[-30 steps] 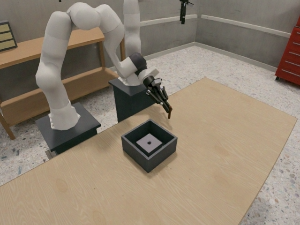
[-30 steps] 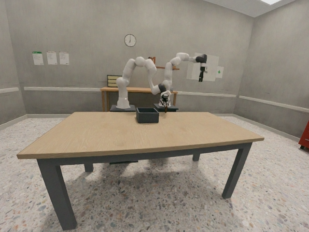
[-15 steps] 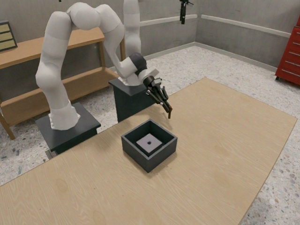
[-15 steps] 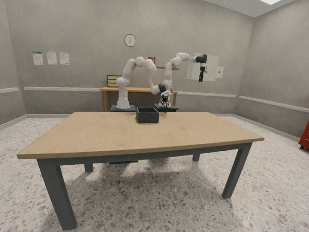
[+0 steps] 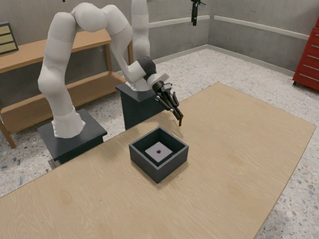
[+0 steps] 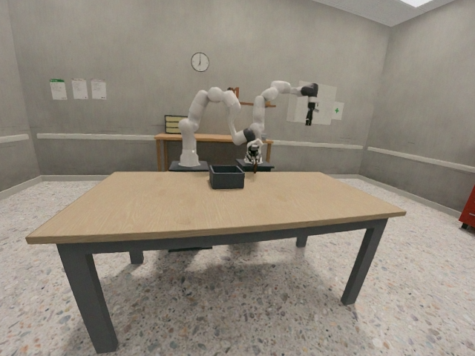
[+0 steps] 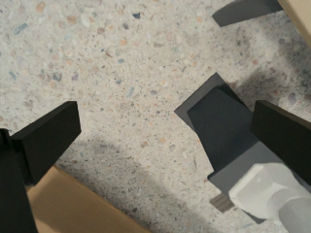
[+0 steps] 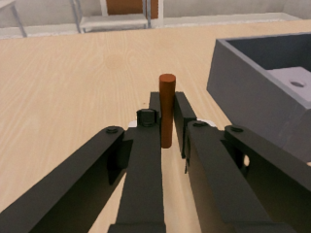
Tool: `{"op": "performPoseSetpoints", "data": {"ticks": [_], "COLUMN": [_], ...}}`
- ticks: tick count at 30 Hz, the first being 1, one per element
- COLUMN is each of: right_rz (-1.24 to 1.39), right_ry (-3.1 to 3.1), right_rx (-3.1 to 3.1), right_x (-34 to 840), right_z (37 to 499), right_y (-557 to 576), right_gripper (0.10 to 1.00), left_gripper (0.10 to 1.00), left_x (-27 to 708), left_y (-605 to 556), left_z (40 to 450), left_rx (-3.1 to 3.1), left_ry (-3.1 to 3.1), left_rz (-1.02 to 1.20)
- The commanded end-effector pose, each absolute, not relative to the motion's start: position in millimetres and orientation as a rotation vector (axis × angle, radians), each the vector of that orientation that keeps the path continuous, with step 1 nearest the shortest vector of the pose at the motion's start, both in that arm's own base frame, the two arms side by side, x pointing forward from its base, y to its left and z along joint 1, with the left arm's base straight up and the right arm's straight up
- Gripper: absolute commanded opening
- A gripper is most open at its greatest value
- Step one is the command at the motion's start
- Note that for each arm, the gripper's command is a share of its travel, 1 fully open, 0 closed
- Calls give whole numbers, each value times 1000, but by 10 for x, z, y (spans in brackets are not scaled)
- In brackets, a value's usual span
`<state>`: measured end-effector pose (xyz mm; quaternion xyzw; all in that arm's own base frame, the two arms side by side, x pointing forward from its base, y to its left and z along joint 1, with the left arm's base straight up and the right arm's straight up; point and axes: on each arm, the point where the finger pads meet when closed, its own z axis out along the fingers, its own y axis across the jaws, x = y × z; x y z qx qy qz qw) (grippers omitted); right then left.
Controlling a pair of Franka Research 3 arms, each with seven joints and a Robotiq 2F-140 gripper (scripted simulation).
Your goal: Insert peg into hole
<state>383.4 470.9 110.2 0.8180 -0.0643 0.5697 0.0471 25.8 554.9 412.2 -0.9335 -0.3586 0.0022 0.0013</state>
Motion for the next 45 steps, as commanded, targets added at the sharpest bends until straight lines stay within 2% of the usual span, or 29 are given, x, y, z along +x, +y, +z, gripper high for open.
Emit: {"op": "performPoseSetpoints", "data": {"ticks": [1,20,45], "right_rz": [1745,1745,1745], "right_ry": [-200,-200,-200], "right_rx": [2493,2493,2493], "right_x": [3842,3842,3842], "right_z": [1087,767,745], "right_y": [4712,4712,4712], "right_gripper": [99,99,99], "left_gripper": [1000,1000,1000], "left_x": [260,260,260], "left_y": [5539,5539,5539], "left_z": [4130,4130,4130], "left_rx": [-2930,-2930,-2930], "left_ry": [-1134,-1134,-1134], "left_rz": [0,0,0]}}
